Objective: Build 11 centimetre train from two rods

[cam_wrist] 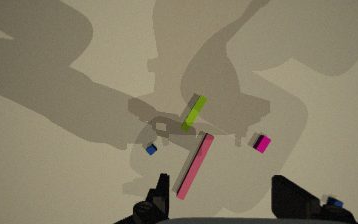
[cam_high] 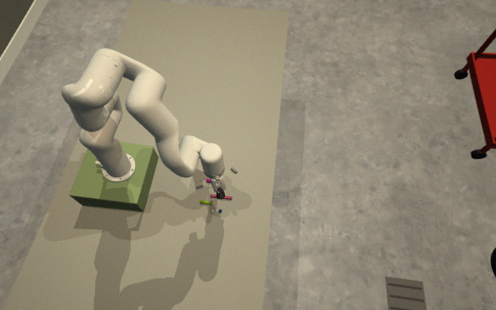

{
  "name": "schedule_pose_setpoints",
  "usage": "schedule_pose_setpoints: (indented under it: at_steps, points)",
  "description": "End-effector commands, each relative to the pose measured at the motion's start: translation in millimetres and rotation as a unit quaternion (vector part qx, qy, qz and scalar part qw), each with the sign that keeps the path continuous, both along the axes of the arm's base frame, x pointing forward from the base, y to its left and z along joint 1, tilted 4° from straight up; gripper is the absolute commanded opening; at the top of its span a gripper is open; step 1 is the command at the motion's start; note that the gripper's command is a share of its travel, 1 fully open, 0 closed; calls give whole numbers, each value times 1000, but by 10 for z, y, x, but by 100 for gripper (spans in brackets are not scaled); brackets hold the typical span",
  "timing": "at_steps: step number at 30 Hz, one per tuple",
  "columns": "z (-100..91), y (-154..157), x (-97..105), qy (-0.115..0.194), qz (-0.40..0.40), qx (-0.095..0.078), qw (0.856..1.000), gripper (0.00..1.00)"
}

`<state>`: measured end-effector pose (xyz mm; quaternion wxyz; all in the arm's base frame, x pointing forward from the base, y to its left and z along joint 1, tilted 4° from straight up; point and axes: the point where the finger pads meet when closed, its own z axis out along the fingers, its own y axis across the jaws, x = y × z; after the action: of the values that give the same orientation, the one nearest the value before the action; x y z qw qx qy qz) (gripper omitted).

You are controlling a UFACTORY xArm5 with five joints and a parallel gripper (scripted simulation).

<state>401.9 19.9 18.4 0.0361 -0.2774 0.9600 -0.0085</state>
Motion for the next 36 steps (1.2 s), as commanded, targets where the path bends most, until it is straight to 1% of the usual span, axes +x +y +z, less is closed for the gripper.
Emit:
schedule_pose_setpoints:
  at_steps: [1, 3, 6, 11, 15, 21, 22, 36]
  points:
    - [-4, -33, 49, -1, -83, 6, 996, 100]
    - [-4, -33, 49, -1, -83, 6, 996, 100]
    - [-14, -59, 75, -1, -143, 10, 990, 100]
    - [-24, -84, 101, -1, -200, 14, 980, 100]
    - [-28, -92, 109, 0, -218, 16, 976, 100]
    - [-28, -94, 110, 0, -221, 16, 975, 100]
    - [-28, -94, 110, 0, -221, 16, 975, 24]
    - [-28, -94, 110, 0, -221, 16, 975, 24]
